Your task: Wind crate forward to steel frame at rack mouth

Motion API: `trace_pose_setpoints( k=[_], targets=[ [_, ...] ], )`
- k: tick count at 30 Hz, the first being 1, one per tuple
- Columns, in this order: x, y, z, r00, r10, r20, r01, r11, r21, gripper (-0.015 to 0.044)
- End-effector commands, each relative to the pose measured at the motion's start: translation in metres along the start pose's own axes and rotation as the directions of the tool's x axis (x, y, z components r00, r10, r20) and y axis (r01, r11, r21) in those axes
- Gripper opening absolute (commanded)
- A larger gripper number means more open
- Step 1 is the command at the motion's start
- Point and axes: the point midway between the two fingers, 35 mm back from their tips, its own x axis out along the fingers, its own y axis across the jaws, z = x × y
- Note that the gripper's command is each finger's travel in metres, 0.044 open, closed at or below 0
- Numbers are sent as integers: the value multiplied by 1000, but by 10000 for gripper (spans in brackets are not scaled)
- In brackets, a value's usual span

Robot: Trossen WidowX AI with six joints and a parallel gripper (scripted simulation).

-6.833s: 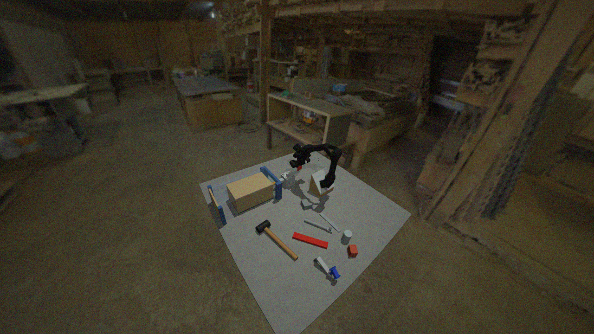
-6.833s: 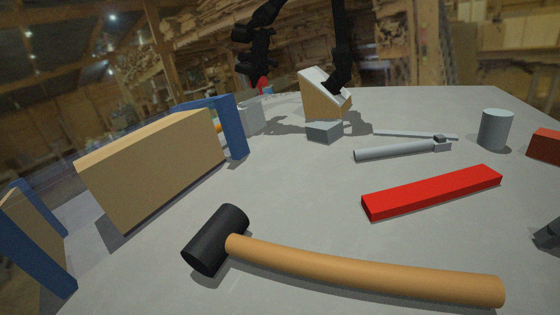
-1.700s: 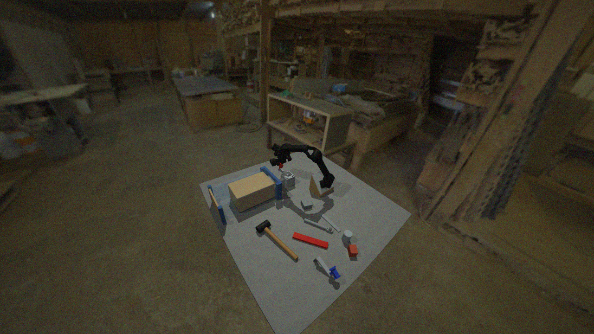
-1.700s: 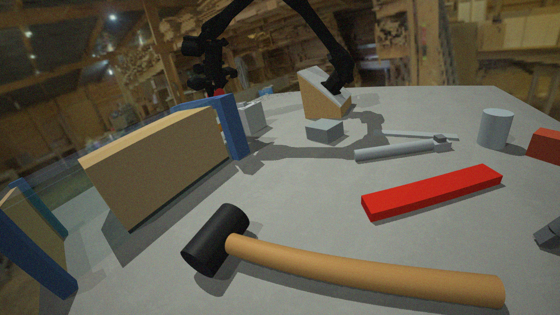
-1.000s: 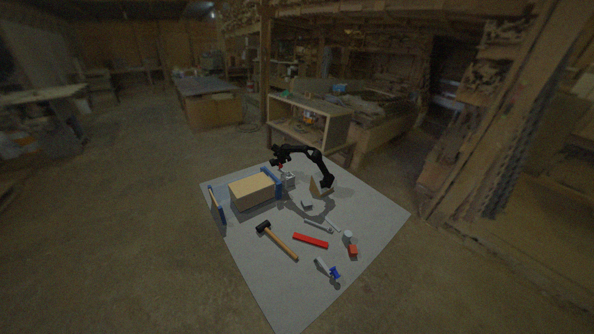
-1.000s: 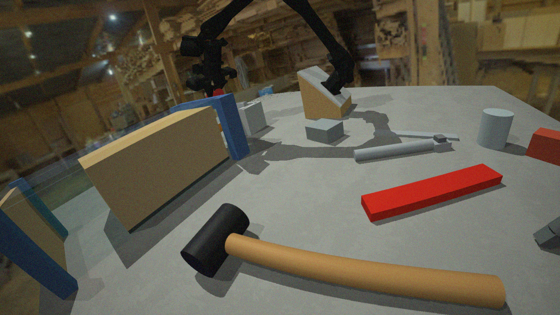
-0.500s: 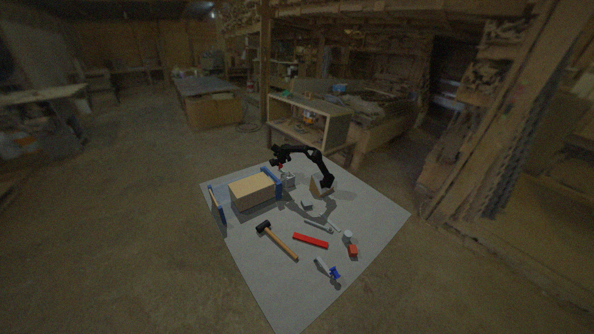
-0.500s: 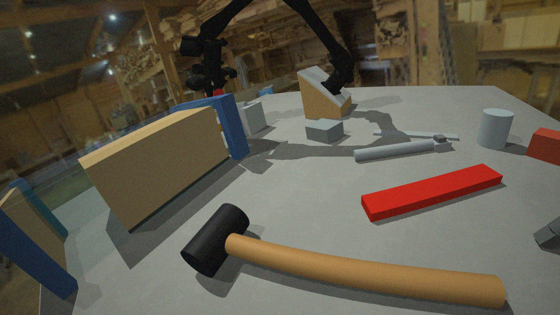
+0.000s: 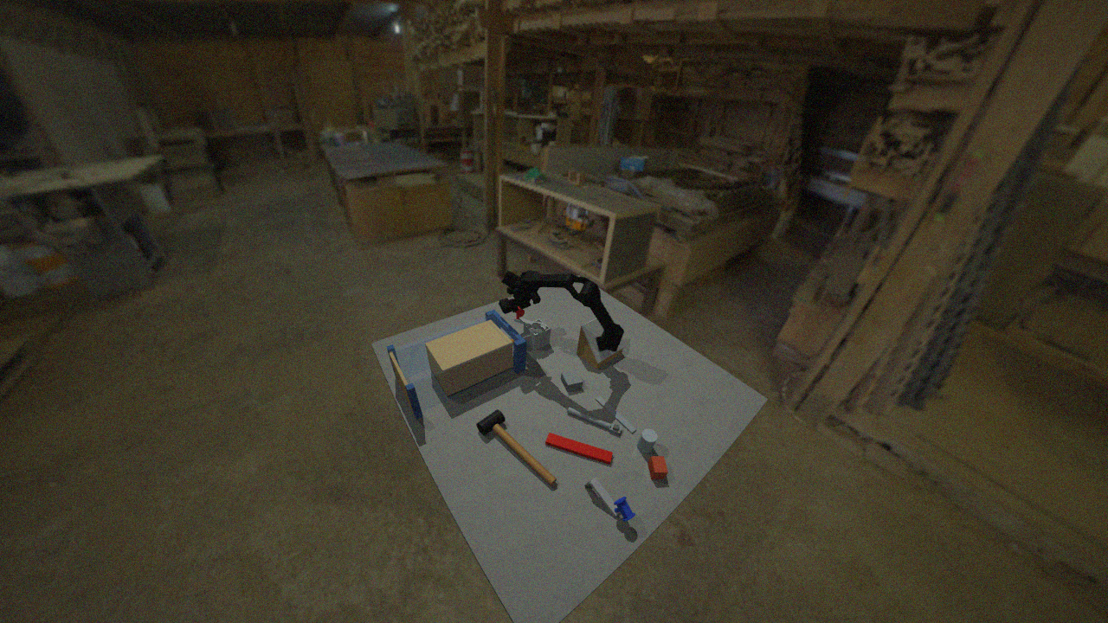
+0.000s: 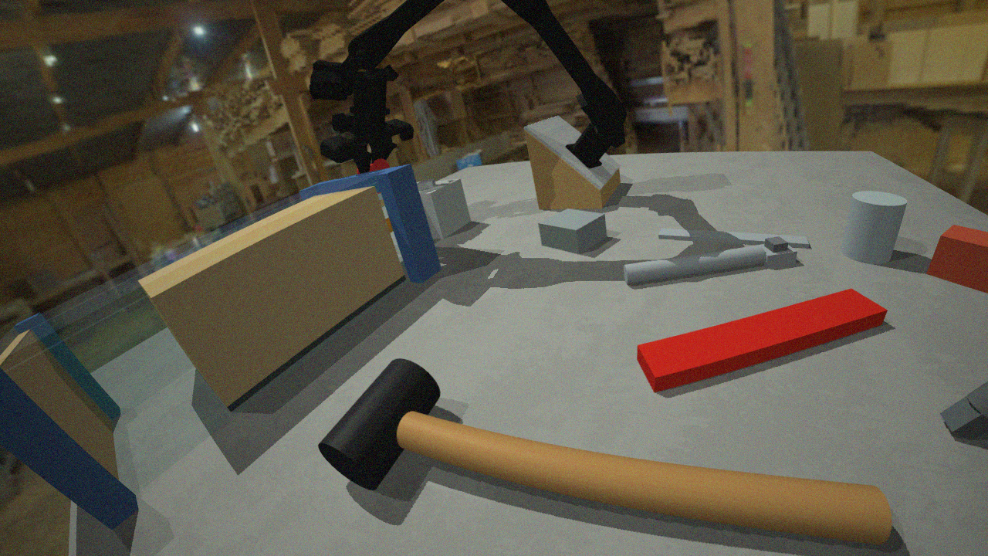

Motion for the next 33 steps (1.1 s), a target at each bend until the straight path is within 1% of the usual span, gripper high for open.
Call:
trace_pose_setpoints(
  k=[1,33],
  targets=[
    [-3,16,-17,999,17,-34,-18,1000,-20,0],
    [-18,38,-48,999,18,-37,-18,1000,-21,0]
  ],
)
